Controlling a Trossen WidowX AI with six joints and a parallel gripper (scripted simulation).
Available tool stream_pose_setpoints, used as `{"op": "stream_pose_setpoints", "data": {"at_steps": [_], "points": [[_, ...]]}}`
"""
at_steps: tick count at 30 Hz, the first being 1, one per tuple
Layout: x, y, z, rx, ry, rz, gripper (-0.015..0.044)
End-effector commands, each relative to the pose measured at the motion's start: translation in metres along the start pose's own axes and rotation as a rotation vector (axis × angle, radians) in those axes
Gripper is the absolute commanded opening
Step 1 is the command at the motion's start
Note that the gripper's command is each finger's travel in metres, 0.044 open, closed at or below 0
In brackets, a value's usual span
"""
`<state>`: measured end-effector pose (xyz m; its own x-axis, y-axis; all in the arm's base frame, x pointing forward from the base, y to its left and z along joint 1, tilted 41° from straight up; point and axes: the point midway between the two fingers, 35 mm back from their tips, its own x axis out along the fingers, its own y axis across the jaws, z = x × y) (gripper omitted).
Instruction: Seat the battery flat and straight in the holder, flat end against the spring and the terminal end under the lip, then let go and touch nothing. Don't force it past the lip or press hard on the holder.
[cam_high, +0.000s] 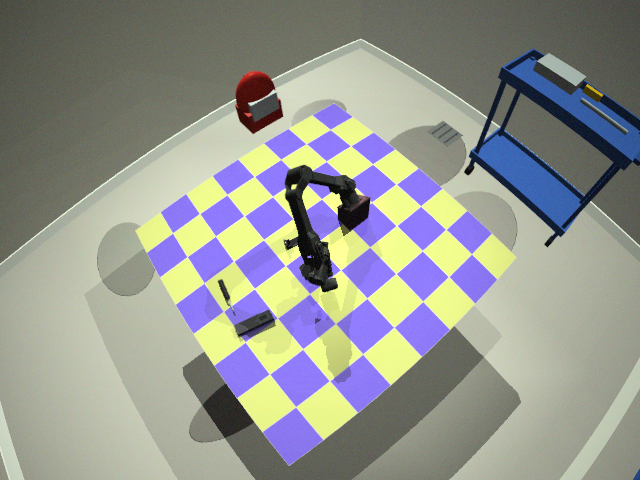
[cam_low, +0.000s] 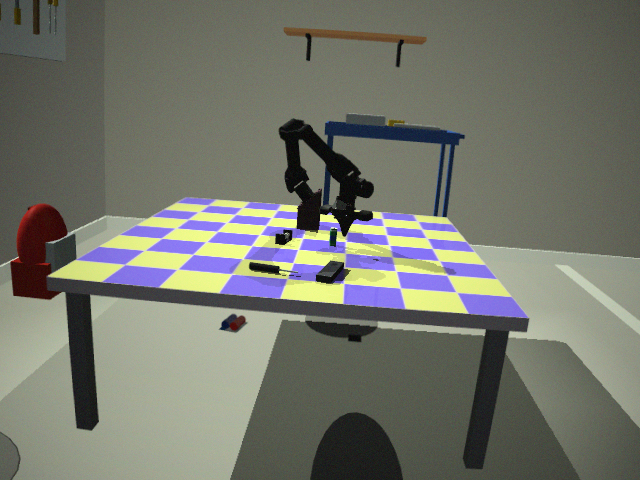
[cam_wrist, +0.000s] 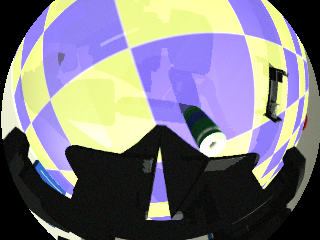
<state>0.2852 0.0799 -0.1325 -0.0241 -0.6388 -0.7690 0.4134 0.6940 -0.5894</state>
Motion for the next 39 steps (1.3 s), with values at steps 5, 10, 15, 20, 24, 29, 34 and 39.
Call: {"op": "stream_pose_setpoints", "data": {"at_steps": [5,10,15,20,24,29,34,39], "points": [[0.000,-0.011,0.002,-0.001,-0.005,-0.001,0.0000],[0.000,-0.019,0.003,-0.002,-0.005,-0.002,0.0000],[0.000,-0.028,0.003,-0.002,-0.005,-0.002,0.0000],[0.000,-0.036,0.003,-0.002,-0.005,-0.003,0.0000],[0.000,-0.042,0.003,-0.002,-0.005,-0.003,0.0000],[0.000,-0.050,0.002,-0.002,-0.005,-0.004,0.0000],[0.000,-0.059,0.002,-0.003,-0.005,-0.004,0.0000],[0.001,-0.067,0.001,-0.003,-0.005,-0.005,0.0000]]}}
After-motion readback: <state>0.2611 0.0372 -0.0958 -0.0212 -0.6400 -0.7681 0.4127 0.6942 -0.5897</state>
